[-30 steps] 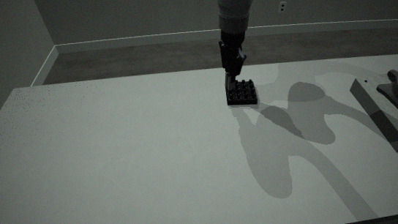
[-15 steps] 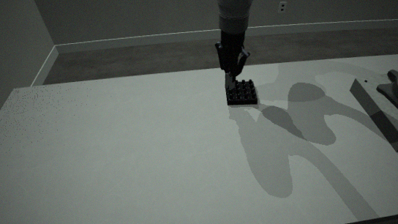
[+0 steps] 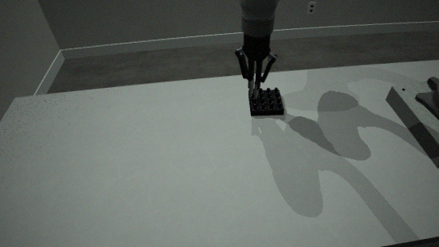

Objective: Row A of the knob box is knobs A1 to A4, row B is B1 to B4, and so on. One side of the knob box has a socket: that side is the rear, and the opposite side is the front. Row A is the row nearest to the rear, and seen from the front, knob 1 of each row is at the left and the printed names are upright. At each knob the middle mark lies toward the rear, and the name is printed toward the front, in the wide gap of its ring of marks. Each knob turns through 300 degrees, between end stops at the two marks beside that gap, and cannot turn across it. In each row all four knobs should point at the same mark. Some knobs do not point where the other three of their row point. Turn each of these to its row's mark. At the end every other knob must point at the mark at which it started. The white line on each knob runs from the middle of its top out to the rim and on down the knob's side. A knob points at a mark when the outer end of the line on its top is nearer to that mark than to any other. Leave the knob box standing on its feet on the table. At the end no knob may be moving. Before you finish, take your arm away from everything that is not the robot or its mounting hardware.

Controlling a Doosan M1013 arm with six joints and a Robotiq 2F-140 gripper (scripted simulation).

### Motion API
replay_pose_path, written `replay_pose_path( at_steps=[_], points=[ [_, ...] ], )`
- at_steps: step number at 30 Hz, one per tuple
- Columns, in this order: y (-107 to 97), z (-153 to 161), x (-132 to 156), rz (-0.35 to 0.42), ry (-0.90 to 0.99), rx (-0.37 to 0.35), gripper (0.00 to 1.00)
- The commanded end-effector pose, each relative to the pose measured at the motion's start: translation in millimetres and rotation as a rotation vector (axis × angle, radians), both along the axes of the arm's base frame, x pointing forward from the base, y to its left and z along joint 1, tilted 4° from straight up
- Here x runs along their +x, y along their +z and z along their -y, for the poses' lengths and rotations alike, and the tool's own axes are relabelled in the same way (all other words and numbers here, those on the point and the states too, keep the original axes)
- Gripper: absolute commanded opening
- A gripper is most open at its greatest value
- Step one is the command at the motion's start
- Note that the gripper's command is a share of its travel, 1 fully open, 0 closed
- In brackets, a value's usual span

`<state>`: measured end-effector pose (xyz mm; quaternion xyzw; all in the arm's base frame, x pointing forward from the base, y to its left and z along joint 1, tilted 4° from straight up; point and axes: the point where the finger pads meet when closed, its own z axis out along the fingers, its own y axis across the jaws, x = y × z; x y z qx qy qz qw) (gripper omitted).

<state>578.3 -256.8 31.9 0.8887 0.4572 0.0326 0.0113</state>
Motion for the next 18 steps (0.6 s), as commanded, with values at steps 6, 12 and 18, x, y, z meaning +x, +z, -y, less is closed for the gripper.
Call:
replay_pose_path(
  at_steps=[6, 12, 18],
  points=[
    [0.1, 0.0, 0.0, 0.002, 0.11, -0.006, 0.05],
    [0.1, 0.0, 0.0, 0.002, 0.144, -0.009, 0.05],
    [0.1, 0.0, 0.0, 0.002, 0.155, -0.009, 0.05]
  ],
)
